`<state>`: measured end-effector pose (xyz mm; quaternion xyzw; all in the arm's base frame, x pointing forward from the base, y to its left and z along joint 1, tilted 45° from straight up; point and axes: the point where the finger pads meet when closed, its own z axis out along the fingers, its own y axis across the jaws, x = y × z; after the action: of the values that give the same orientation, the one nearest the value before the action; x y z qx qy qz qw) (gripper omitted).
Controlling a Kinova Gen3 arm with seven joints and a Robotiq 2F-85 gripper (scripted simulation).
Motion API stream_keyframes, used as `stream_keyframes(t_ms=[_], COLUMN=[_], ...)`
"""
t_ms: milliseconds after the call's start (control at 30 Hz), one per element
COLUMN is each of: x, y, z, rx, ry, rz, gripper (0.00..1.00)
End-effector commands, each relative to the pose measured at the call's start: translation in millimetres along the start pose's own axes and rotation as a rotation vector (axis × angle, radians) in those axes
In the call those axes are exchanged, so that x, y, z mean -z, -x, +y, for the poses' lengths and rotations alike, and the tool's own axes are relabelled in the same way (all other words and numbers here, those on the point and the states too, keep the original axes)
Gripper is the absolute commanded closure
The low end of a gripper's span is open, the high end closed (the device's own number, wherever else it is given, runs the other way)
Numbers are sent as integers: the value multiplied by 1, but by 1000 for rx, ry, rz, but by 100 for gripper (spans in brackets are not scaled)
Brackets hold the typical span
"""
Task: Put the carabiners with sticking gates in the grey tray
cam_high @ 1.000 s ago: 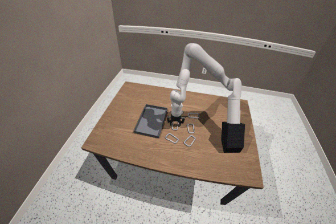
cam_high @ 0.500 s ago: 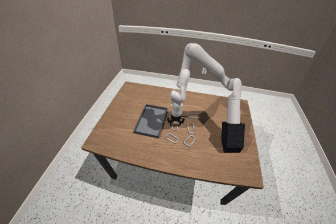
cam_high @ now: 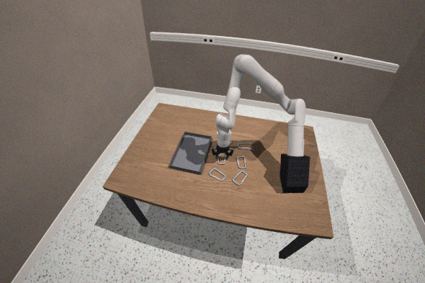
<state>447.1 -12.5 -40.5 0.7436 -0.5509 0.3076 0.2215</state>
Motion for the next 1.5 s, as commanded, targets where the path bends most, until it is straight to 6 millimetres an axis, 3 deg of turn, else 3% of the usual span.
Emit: stream_keyframes(t_ms=[0,133,1467], x=[0,1,2], y=[0,0,1], z=[-1,-1,0], rx=[0,0,1], ry=[-2,-2,-2], rz=[-1,-1,-1], gripper=[37,41,43])
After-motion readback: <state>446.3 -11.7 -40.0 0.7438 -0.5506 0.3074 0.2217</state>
